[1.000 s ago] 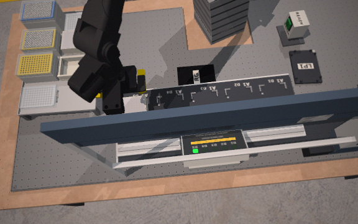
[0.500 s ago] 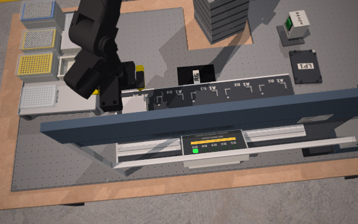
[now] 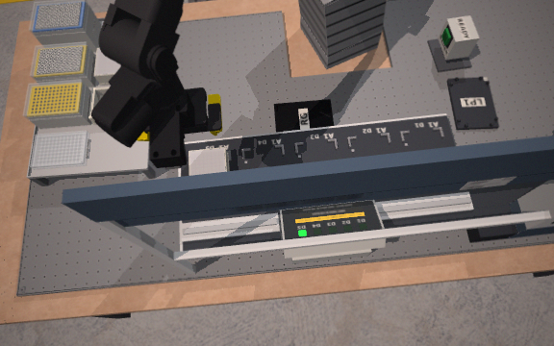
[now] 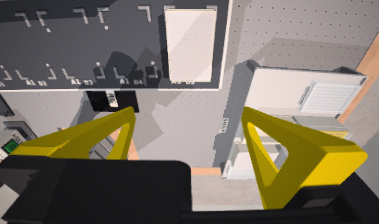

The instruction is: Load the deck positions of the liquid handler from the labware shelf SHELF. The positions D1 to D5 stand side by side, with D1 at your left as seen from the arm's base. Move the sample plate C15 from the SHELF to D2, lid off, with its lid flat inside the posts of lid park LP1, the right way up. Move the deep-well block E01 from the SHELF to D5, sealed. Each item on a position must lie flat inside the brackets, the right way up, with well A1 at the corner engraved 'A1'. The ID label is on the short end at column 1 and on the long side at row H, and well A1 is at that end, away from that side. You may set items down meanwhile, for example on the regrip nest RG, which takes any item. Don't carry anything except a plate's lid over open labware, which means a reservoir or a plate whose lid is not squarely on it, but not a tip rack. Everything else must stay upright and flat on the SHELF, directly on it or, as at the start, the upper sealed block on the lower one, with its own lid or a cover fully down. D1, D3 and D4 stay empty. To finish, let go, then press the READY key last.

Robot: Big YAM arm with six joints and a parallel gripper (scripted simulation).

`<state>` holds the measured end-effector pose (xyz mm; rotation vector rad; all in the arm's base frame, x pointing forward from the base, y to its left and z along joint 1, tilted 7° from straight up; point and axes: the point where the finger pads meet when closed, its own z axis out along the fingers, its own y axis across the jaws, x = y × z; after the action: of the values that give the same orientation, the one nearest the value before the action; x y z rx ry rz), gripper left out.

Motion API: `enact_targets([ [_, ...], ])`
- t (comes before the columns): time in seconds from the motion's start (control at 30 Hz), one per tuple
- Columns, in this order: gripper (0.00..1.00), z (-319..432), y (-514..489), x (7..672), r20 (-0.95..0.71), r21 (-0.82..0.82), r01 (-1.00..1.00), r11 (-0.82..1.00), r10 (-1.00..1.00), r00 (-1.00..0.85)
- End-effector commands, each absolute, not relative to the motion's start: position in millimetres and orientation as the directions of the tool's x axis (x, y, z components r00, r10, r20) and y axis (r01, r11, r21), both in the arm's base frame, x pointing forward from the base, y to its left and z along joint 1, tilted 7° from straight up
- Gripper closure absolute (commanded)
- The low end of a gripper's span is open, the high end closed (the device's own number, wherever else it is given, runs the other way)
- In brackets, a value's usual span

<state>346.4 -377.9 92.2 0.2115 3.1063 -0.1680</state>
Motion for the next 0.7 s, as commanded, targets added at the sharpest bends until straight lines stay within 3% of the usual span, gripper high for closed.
enact_targets([
  [0.0,0.0,142.4,-387.8,369.0,-0.109,-0.167,0.139,0.976,0.122,-0.987],
  [0.67,0.0,144.9,-382.4,364.8,-0.099,-0.159,0.137,0.978,0.122,-0.988],
])
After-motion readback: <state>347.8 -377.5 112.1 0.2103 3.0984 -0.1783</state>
